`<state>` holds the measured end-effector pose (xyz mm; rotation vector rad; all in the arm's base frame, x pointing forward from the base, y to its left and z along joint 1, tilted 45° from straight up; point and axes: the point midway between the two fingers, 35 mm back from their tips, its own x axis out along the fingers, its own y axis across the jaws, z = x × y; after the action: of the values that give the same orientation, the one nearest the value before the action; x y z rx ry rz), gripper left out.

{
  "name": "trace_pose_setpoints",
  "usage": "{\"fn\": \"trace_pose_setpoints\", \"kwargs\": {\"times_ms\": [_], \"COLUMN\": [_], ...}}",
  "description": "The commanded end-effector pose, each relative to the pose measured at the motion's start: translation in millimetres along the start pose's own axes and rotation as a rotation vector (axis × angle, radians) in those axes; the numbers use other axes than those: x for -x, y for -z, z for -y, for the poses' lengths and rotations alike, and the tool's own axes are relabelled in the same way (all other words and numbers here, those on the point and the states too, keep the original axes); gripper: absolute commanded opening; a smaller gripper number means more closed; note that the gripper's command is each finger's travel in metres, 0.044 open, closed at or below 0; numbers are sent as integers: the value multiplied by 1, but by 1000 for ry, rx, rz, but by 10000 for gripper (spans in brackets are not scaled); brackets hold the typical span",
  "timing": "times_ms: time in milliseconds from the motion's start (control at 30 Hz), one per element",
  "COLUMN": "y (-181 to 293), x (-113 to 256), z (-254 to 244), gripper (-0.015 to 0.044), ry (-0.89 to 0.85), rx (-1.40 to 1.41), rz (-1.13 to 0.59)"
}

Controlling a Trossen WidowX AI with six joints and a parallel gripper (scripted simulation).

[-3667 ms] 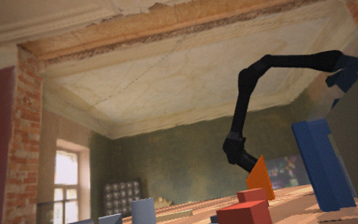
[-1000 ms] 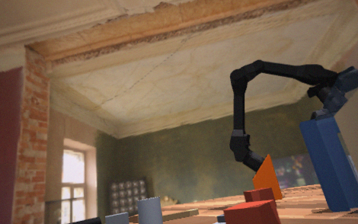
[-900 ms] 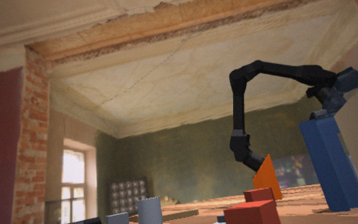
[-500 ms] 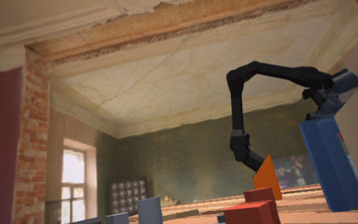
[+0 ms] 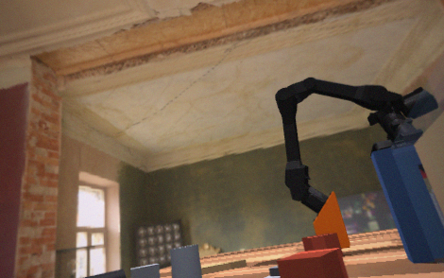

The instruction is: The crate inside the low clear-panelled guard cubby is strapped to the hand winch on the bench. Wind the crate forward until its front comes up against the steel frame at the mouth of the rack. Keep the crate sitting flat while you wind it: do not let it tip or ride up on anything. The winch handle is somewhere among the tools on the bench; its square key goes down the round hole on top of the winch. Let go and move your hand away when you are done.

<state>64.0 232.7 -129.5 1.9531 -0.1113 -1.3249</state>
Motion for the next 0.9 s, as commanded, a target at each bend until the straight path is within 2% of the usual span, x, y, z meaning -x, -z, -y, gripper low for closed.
{"fn": "trace_pose_setpoints", "kwargs": {"times_ms": [0,867], "y": [-6,0], "x": [-1,-3], "z": [-20,-62], "gripper": [0,0], "ry": [-41,-45], "rx": [21,21], "rz": [20,20]}}
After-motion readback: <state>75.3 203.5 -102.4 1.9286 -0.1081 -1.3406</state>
